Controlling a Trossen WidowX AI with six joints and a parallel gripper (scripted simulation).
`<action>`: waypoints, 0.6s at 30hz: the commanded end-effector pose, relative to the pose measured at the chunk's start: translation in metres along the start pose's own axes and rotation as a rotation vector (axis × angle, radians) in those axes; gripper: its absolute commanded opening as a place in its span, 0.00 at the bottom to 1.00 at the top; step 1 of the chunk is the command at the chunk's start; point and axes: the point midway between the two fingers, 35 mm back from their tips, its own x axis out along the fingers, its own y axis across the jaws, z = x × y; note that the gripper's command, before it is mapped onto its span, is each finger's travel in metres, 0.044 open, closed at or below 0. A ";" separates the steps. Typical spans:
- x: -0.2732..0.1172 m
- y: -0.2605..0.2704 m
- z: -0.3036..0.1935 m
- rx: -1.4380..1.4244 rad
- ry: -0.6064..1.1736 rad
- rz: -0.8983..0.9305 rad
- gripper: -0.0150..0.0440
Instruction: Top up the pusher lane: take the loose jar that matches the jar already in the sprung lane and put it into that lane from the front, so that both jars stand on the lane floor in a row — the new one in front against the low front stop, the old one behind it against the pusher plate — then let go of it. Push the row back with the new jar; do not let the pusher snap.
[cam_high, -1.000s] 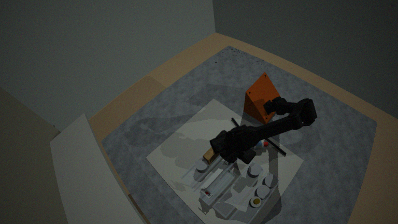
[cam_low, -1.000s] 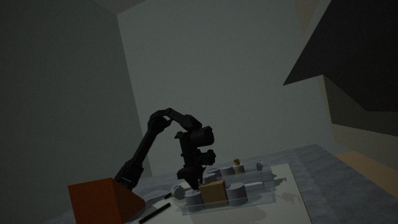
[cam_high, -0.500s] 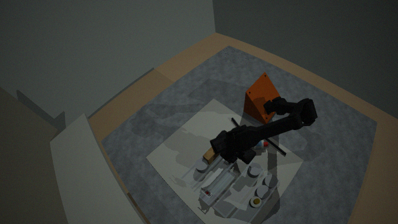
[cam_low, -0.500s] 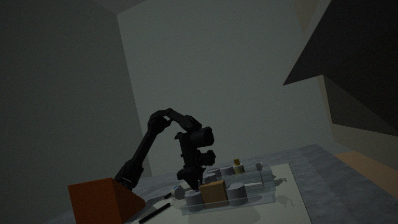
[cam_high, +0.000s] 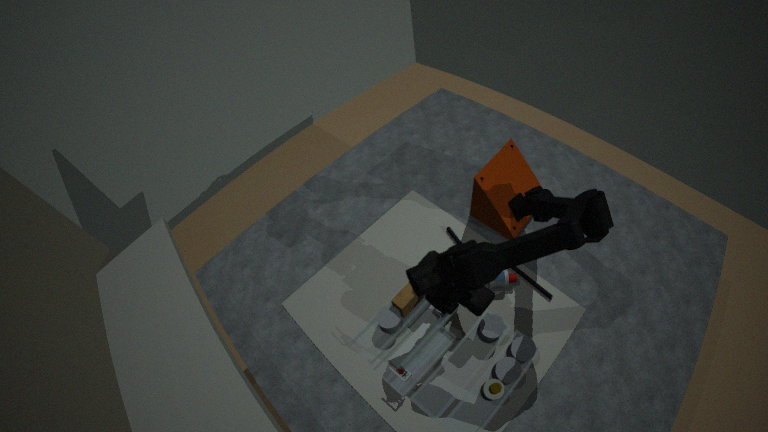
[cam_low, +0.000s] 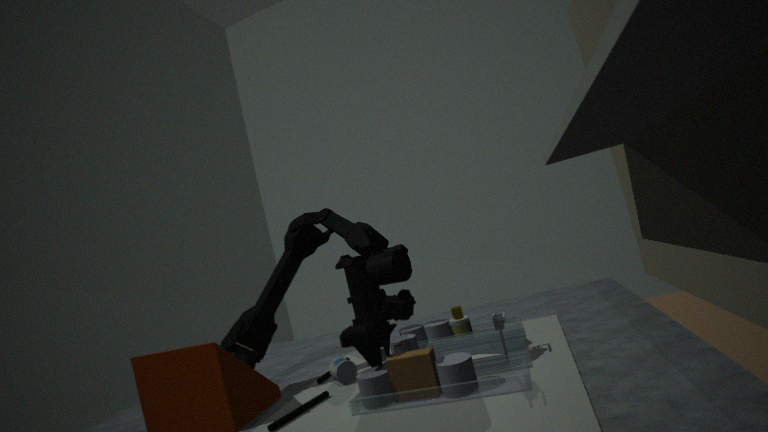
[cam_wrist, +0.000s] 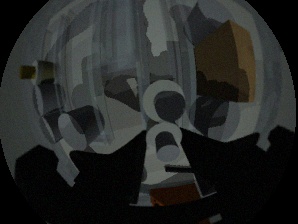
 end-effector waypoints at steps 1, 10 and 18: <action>0.000 0.001 0.001 -0.006 -0.009 0.005 0.25; 0.000 0.001 0.000 -0.006 -0.009 0.005 0.25; 0.000 0.001 -0.001 -0.006 -0.009 0.005 0.25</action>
